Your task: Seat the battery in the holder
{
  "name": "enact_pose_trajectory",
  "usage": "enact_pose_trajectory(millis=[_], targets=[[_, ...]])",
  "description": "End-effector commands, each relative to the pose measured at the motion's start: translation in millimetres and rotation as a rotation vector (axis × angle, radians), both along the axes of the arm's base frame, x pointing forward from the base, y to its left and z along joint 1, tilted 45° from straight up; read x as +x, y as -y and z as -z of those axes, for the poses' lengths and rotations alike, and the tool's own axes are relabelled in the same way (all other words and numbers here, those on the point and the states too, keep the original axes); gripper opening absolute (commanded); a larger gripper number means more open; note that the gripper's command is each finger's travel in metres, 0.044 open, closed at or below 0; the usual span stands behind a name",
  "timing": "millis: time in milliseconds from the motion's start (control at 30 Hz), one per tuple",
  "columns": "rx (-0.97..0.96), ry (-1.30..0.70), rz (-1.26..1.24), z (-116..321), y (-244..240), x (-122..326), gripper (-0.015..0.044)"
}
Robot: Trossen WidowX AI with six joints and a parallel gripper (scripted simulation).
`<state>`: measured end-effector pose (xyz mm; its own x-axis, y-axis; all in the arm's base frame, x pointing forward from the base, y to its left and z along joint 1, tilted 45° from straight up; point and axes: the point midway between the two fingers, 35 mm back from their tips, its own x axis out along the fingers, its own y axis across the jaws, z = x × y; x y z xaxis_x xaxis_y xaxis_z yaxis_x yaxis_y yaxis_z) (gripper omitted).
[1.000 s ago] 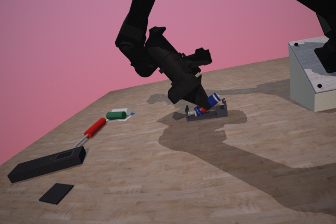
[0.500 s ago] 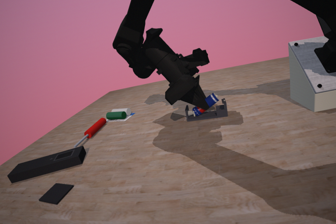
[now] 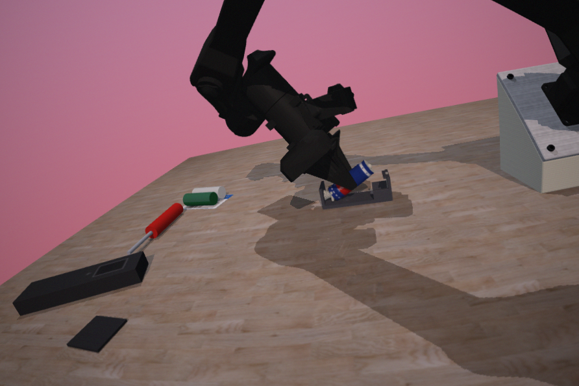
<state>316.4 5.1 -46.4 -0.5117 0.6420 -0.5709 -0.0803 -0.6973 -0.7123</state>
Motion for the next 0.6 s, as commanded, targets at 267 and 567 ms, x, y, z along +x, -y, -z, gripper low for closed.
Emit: enact_pose_trajectory(millis=[267,567], targets=[[-0.010,0.053,0.045,2.9,-0.9,4.5,0.0078],[-0.019,0.081,0.074,4.7,-1.3,3.8,0.0078]])
